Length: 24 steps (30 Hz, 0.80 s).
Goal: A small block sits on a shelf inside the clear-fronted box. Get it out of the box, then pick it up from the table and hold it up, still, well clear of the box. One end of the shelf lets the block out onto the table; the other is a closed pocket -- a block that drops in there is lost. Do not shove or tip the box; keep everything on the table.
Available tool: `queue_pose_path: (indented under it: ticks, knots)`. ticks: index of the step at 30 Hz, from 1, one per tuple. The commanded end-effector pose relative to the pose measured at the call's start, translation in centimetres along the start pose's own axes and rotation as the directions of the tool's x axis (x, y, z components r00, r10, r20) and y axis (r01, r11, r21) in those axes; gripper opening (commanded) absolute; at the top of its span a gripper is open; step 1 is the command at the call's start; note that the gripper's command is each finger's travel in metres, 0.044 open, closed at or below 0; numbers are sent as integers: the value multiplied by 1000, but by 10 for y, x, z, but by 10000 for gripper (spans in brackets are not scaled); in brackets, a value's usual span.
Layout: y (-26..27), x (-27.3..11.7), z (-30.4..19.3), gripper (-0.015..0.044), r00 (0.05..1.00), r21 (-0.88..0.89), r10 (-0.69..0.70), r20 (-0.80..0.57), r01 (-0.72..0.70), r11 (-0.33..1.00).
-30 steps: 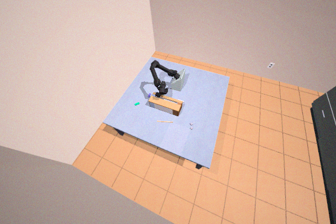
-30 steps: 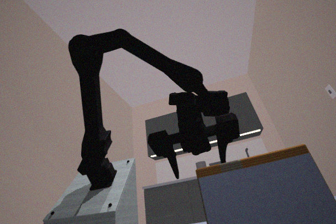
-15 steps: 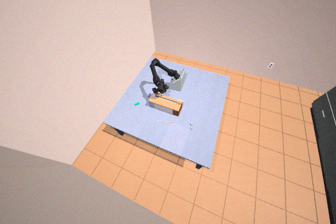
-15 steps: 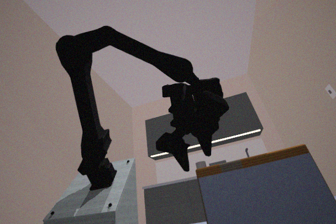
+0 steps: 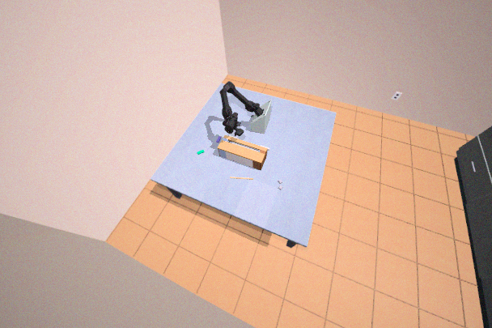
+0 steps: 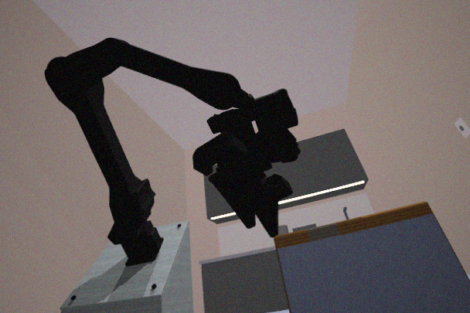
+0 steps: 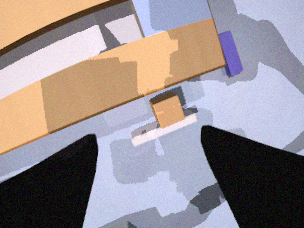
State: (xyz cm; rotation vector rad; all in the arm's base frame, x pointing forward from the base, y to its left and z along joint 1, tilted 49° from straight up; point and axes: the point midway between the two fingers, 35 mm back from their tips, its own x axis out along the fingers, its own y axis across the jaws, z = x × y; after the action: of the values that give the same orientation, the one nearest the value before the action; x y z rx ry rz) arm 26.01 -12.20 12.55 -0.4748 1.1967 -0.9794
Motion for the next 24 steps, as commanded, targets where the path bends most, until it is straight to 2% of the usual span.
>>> queue_pose_path:
  ticks: [1,6,12,18,24]
  knots:
    - [-19,-4,-7,285,990,881,116,82,-127,456]
    - [-25,-4,-9,285,982,988,146,123,-135,76]
    - [-32,-6,-11,285,970,923,171,172,-98,-373]
    - [-40,-8,-12,285,954,667,190,231,-13,-745]
    - [-46,-10,-13,285,939,305,197,281,107,-946]
